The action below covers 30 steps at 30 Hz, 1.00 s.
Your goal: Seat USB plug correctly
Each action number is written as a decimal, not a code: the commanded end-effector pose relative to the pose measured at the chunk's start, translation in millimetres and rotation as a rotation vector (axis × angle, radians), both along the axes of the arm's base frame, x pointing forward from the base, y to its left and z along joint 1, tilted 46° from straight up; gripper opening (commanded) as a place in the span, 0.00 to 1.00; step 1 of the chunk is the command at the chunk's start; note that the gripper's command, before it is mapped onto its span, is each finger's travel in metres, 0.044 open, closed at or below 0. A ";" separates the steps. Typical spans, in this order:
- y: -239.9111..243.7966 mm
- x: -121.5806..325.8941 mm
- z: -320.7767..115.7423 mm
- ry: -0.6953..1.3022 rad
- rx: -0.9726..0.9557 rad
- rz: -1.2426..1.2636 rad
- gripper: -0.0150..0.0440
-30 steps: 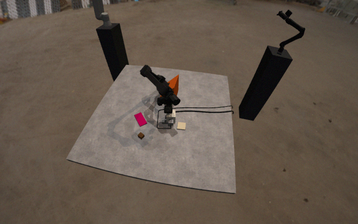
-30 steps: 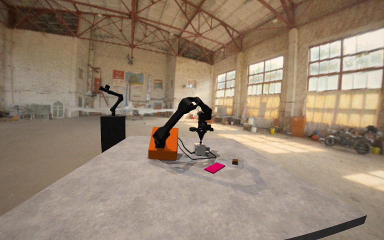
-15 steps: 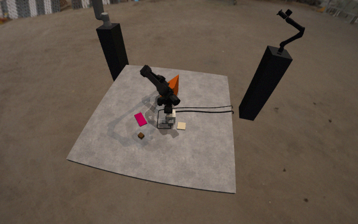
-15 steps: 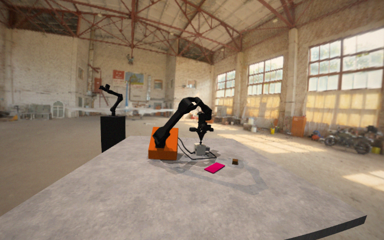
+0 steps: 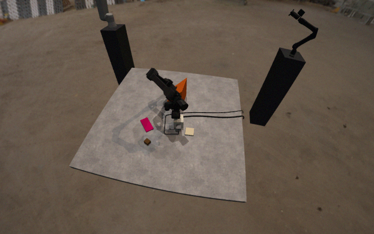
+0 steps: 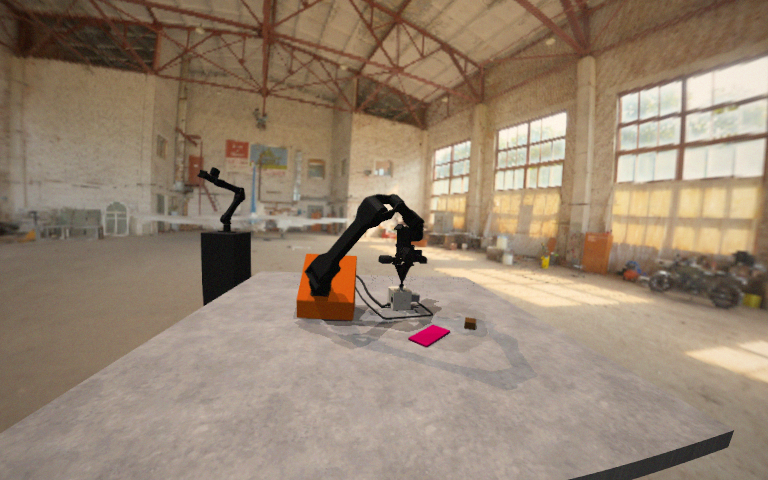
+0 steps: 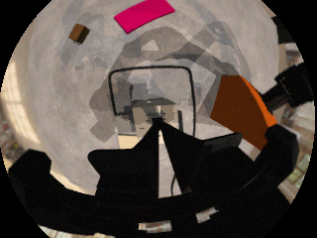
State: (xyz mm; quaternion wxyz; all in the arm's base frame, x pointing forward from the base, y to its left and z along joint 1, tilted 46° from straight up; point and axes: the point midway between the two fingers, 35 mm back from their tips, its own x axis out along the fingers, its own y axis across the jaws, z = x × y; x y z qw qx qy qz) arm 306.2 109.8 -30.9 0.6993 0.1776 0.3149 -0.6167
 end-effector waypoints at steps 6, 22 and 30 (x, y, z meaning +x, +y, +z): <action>-2.0 0.7 -1.0 0.000 -0.005 0.004 0.25; -3.4 0.7 -2.4 0.000 -0.005 0.004 0.25; -4.0 0.7 -3.0 0.000 -0.005 0.004 0.25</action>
